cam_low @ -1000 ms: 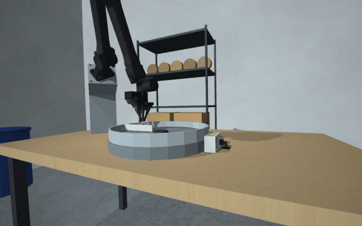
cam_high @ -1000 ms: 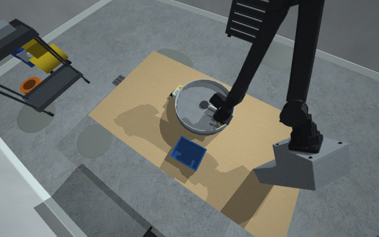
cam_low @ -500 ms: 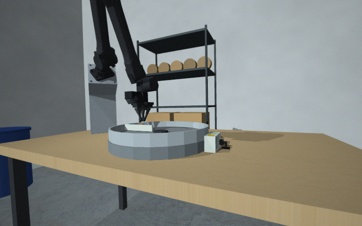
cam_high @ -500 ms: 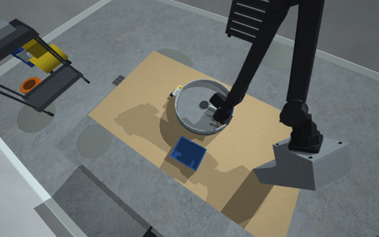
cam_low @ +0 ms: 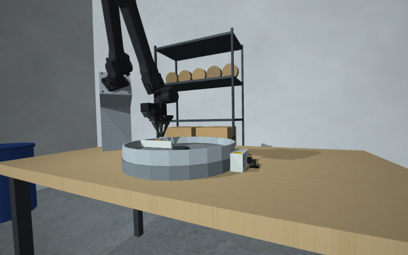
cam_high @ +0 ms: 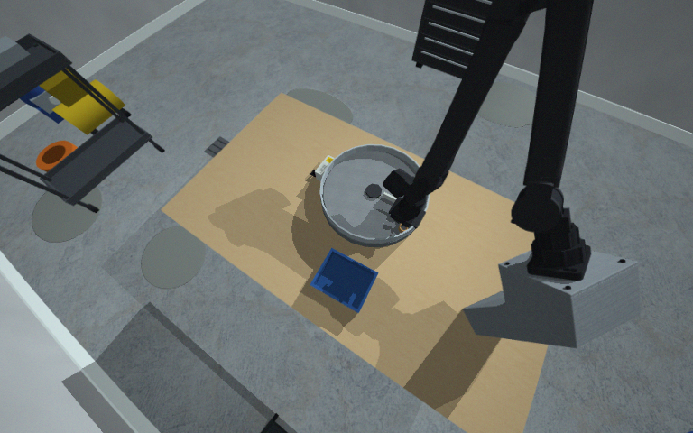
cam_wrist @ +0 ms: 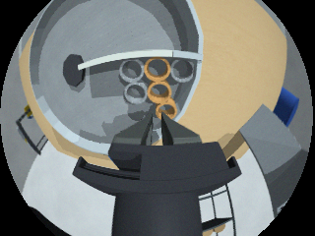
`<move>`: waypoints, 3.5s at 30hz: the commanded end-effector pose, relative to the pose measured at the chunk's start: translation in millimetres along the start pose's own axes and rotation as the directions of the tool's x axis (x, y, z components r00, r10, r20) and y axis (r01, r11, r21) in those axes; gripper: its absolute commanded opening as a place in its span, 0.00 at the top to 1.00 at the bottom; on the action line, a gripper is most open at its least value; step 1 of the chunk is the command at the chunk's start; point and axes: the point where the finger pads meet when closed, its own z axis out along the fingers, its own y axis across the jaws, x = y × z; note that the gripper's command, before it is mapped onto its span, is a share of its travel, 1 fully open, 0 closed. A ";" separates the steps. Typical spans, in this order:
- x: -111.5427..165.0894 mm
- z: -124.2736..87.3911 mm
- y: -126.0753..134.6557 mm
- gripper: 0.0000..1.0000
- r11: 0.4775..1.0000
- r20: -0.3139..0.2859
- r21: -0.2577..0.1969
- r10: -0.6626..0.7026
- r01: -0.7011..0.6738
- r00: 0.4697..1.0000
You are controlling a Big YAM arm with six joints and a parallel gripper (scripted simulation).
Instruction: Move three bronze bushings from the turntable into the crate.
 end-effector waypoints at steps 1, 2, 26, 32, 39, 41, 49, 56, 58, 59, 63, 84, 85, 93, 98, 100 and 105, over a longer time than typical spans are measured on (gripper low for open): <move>9.2 -0.2 -7.6 0.88 1.000 -0.014 0.007 -0.024 0.024 1.000; 9.2 -0.2 -7.6 0.88 1.000 -0.014 0.007 -0.024 0.024 1.000; 9.8 0.4 -9.3 0.88 1.000 -0.013 0.005 -0.022 0.022 1.000; 10.0 0.7 -9.8 0.88 1.000 -0.014 0.007 -0.023 0.024 1.000; 9.7 0.5 -9.4 0.88 1.000 -0.013 0.006 -0.023 0.023 1.000; 9.7 0.5 -9.4 0.88 1.000 -0.013 0.006 -0.023 0.023 1.000; 9.7 0.5 -9.4 0.88 1.000 -0.013 0.006 -0.023 0.023 1.000; 9.7 0.5 -9.4 0.88 1.000 -0.013 0.006 -0.023 0.023 1.000; 9.7 0.5 -9.4 0.88 1.000 -0.013 0.006 -0.023 0.023 1.000; 9.7 0.5 -9.4 0.88 1.000 -0.013 0.006 -0.023 0.023 1.000; 9.7 0.5 -9.4 0.88 1.000 -0.013 0.006 -0.023 0.023 1.000; 5.0 5.7 -3.1 0.88 1.000 -0.008 -0.006 -0.015 0.015 1.000; 5.0 5.7 -3.1 0.88 1.000 -0.008 -0.006 -0.015 0.015 1.000; 5.0 5.7 -3.1 0.88 1.000 -0.008 -0.006 -0.015 0.015 1.000; 5.0 5.7 -3.1 0.88 1.000 -0.008 -0.006 -0.015 0.015 1.000; 5.0 5.7 -3.1 0.88 1.000 -0.008 -0.006 -0.015 0.015 1.000; 5.0 5.7 -3.1 0.88 1.000 -0.008 -0.006 -0.015 0.015 1.000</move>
